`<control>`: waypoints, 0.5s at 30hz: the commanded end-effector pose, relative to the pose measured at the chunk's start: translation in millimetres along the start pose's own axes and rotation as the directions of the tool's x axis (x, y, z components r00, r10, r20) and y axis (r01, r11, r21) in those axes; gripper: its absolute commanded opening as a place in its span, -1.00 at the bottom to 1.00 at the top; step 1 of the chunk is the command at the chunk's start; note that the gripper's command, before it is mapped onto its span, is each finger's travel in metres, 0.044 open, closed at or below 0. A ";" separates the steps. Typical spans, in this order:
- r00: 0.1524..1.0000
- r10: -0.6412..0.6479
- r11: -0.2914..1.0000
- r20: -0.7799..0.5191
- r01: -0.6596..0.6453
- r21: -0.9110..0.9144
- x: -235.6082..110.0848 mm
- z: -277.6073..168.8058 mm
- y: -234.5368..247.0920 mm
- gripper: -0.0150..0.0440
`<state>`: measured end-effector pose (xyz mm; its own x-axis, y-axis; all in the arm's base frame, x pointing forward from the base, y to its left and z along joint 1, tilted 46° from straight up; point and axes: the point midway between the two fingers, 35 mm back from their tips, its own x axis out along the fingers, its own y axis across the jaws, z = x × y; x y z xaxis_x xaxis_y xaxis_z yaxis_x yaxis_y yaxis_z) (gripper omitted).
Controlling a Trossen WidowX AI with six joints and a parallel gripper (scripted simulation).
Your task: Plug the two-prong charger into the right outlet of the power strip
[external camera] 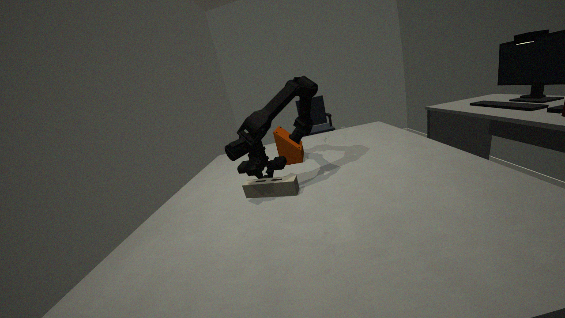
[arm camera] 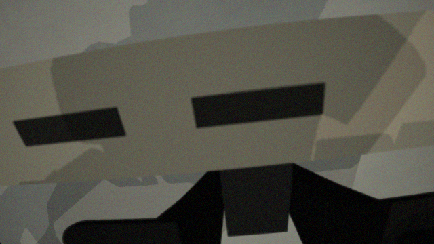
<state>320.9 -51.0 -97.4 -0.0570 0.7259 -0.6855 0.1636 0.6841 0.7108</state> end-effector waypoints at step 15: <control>1.000 0.000 1.000 0.000 0.000 0.000 0.0 0.0 0.0 -0.14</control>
<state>320.5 -50.9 -97.6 -0.0590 0.7260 -0.6851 0.1648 0.6840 0.7106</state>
